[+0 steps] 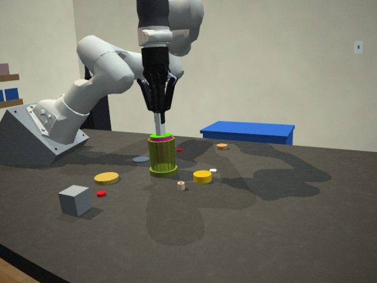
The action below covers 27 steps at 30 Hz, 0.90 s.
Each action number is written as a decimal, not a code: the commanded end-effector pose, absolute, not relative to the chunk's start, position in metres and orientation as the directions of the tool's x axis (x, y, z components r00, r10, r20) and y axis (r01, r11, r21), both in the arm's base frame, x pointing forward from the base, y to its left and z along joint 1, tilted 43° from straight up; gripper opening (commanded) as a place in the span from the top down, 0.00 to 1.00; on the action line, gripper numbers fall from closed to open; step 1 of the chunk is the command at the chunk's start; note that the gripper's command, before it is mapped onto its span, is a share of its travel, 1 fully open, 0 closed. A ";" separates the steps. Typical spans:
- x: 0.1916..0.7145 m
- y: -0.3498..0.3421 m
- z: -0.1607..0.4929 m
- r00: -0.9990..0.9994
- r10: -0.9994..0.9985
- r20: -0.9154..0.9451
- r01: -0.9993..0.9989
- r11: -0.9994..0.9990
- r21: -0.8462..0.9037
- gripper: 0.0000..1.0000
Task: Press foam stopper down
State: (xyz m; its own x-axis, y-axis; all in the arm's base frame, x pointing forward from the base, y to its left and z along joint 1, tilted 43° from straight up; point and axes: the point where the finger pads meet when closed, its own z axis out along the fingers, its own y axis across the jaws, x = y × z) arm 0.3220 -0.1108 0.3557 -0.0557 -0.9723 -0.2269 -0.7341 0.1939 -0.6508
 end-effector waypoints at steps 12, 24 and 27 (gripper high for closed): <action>0.327 -0.107 0.347 -0.057 -0.971 -0.232 -0.735 0.198 -0.648 1.00; 0.330 -0.105 0.343 -0.057 -0.971 -0.232 -0.735 0.198 -0.648 1.00; 0.331 -0.105 0.342 -0.057 -0.971 -0.232 -0.735 0.198 -0.648 1.00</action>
State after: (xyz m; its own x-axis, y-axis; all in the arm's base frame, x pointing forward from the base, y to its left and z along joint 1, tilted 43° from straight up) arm 0.3299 -0.1090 0.3472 -0.0567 -0.9745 -0.2173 -0.7300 0.1890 -0.6568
